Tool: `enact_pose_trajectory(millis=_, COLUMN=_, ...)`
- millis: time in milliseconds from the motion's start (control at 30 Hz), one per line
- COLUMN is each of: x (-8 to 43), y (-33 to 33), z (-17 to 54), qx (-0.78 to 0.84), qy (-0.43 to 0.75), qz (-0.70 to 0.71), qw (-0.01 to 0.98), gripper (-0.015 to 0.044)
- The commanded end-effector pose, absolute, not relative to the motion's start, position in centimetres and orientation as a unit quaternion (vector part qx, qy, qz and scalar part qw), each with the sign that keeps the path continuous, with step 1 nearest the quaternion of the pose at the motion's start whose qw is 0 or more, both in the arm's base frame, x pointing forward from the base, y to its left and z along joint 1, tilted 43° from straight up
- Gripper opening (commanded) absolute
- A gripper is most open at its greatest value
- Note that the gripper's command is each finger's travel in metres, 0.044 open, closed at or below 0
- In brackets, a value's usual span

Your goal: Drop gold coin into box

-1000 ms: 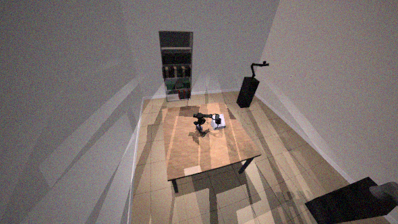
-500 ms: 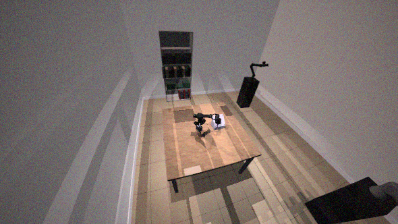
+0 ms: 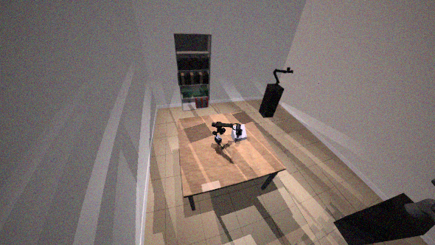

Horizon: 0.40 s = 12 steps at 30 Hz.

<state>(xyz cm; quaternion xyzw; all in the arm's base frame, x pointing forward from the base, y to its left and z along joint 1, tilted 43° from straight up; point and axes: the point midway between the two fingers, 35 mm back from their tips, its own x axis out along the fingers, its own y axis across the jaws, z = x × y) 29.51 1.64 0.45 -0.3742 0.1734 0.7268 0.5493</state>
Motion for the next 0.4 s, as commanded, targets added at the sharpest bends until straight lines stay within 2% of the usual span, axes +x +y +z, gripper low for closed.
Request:
enact_pose_trajectory(millis=0, x=29.76, y=-0.58, z=2.88, qx=-0.378, qy=0.172, qz=0.723, qw=0.551, gripper=0.0440)
enact_pose_trajectory(millis=367, x=29.75, y=-0.74, z=3.08, qx=-0.378, qy=0.172, qz=0.723, qw=0.551, gripper=0.0440)
